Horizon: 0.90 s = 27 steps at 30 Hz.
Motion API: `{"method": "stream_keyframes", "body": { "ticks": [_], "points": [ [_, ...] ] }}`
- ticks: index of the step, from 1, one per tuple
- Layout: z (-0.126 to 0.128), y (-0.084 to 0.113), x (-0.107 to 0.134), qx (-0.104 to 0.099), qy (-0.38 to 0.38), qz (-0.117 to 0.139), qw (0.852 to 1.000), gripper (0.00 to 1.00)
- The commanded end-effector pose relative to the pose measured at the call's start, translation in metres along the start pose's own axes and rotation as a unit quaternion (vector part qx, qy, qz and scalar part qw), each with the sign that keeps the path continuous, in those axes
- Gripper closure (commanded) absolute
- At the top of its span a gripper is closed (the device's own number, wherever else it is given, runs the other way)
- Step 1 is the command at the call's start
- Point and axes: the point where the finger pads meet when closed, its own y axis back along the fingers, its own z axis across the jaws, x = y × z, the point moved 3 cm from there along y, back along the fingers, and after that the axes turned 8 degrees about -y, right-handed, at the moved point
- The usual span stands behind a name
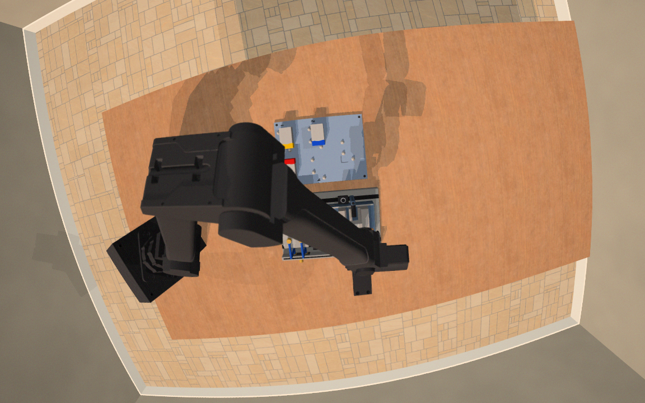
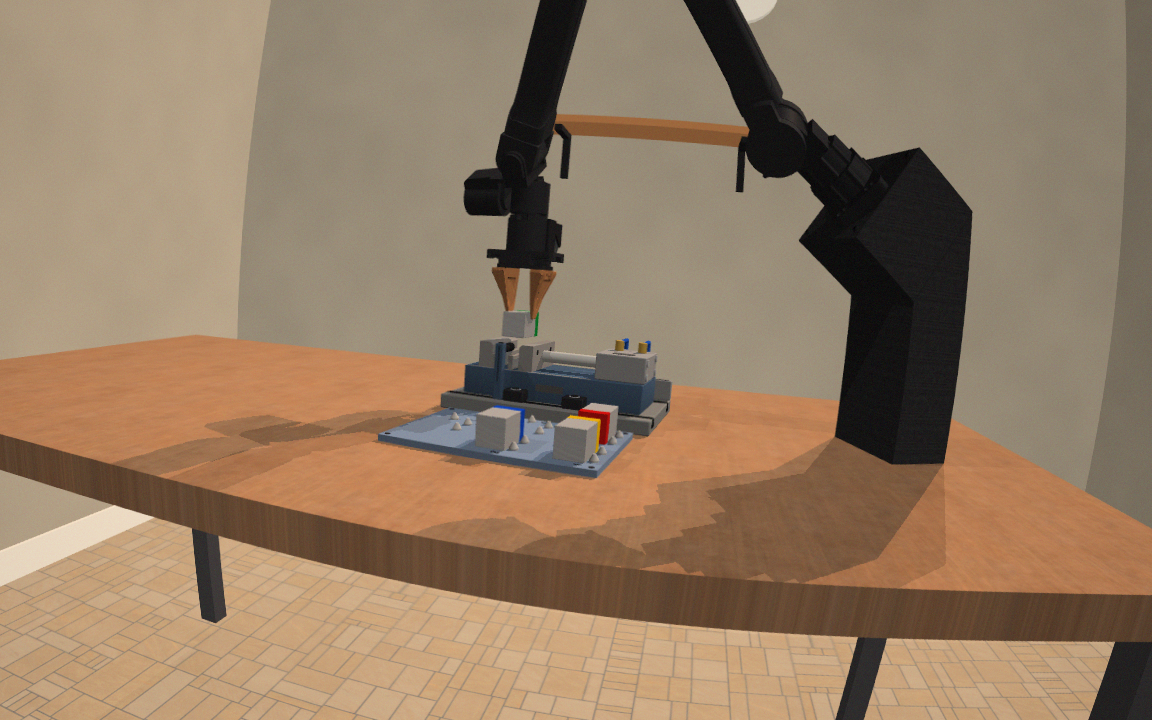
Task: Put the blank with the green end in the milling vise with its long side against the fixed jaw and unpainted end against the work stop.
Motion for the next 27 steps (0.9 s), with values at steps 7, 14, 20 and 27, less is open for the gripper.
{"method": "stream_keyframes", "body": {
  "ticks": [7, 14, 20, 27],
  "points": [
    [0.0149, 0.0017, 0.0058, -0.015, 0.004, 0.002, 1.000, 1.00],
    [0.0134, 0.0010, 0.0057, -0.014, 0.003, 0.002, 1.000, 1.00],
    [0.0122, 0.0005, 0.0055, -0.013, 0.002, 0.002, 1.000, 1.00],
    [0.0111, -0.0002, 0.0059, -0.012, 0.002, 0.003, 1.000, 1.00]
  ]
}}
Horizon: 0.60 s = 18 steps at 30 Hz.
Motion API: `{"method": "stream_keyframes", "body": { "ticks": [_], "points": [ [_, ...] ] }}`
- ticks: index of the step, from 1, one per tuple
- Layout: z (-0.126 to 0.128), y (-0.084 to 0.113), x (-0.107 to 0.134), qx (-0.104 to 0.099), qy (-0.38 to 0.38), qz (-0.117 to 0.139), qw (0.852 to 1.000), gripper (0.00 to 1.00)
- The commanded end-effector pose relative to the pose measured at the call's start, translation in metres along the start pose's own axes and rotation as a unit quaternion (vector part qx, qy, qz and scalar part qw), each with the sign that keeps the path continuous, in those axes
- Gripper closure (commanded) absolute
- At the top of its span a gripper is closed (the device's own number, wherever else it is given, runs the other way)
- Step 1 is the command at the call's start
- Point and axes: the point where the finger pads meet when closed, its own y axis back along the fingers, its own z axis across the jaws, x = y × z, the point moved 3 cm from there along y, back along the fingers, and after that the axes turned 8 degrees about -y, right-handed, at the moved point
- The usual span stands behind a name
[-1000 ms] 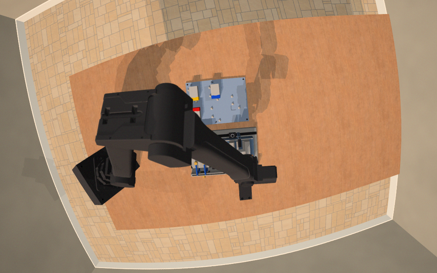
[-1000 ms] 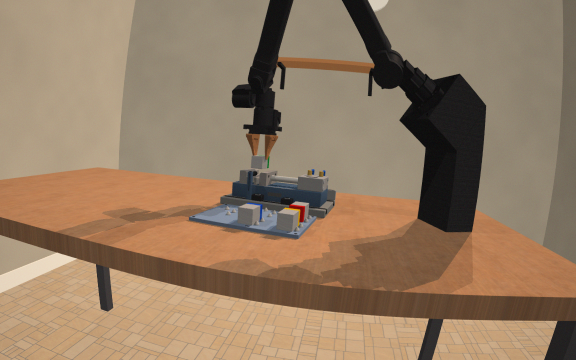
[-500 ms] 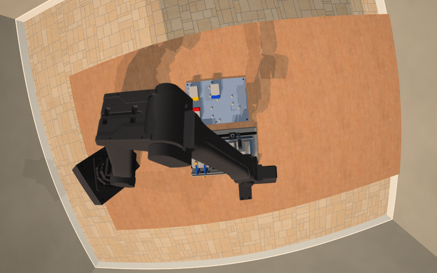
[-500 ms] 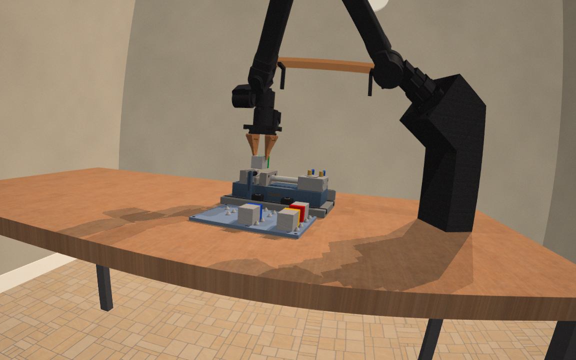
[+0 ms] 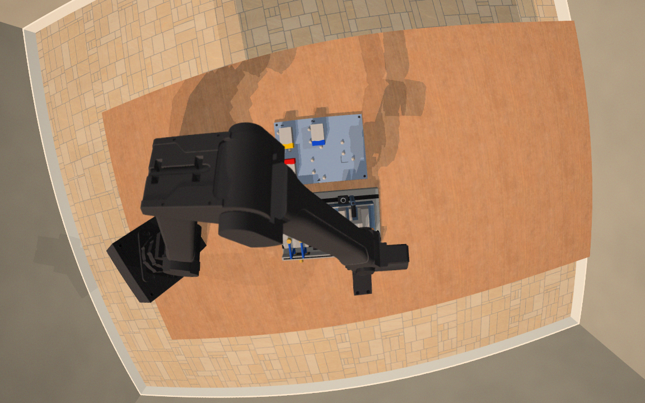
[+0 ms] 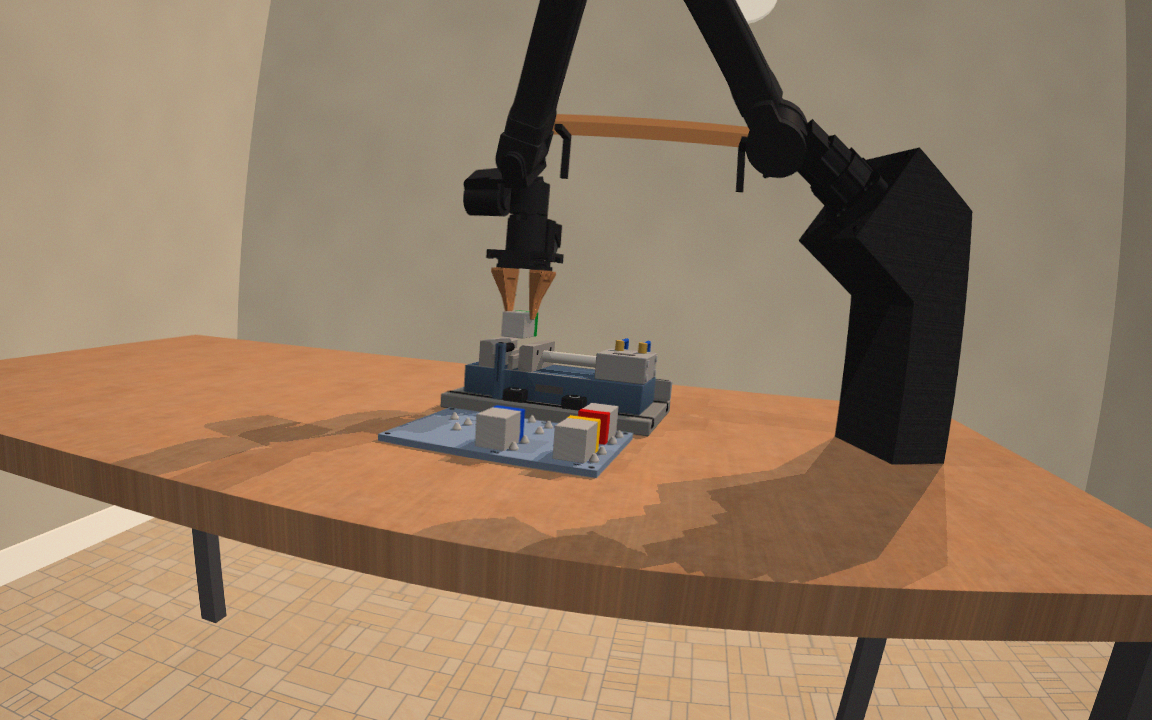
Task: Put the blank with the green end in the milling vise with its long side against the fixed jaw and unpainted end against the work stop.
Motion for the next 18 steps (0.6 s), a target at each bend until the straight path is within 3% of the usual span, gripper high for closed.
{"method": "stream_keyframes", "body": {
  "ticks": [1, 18],
  "points": [
    [0.0105, 0.0003, 0.0050, -0.011, 0.002, 0.003, 1.000, 1.00],
    [0.0092, -0.0002, 0.0047, -0.010, 0.001, 0.002, 1.000, 1.00]
  ]
}}
